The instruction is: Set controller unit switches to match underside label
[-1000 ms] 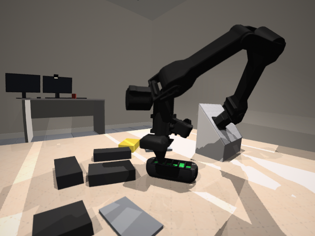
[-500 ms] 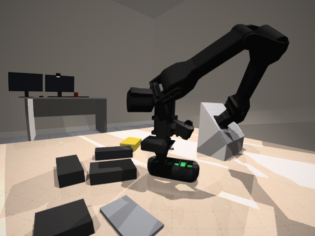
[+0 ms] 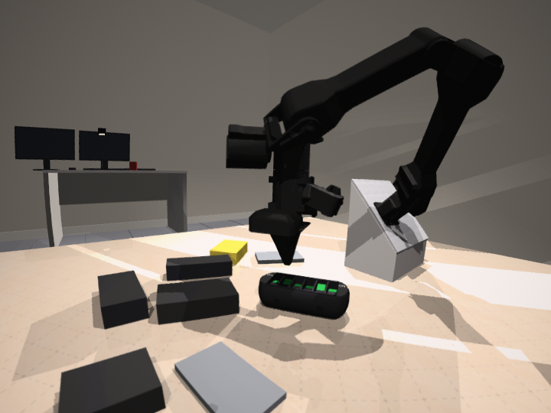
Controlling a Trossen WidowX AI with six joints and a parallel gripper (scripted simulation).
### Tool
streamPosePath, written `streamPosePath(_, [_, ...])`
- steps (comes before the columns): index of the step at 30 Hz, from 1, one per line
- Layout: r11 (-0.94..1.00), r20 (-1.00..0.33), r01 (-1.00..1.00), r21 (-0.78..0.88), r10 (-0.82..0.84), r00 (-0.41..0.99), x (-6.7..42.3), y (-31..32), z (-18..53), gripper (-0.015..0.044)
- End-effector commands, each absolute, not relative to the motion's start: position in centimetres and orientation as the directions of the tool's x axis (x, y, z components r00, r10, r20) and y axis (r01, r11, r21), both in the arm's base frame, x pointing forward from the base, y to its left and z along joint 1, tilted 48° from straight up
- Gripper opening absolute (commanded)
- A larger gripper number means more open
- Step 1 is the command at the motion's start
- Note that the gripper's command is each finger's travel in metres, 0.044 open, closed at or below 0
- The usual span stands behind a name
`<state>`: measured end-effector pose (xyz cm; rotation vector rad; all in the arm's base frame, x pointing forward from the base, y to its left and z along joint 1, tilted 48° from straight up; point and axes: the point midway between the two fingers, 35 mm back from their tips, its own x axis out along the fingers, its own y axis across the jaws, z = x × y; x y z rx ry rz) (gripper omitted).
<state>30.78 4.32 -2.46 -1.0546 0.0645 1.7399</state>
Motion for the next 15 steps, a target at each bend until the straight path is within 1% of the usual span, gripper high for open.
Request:
streamPosePath(1, [-0.45,-0.672,-0.785,-0.426,0.738,-0.058,29.19,4.59,-1.33,0.0])
streamPosePath(4, [-0.449,-0.672,-0.786,-0.425,0.738,-0.058,28.34,4.83,-0.94,0.0])
streamPosePath(15, [-0.449,-0.672,-0.786,-0.425,0.738,-0.058,28.44,4.82,-0.77,0.0])
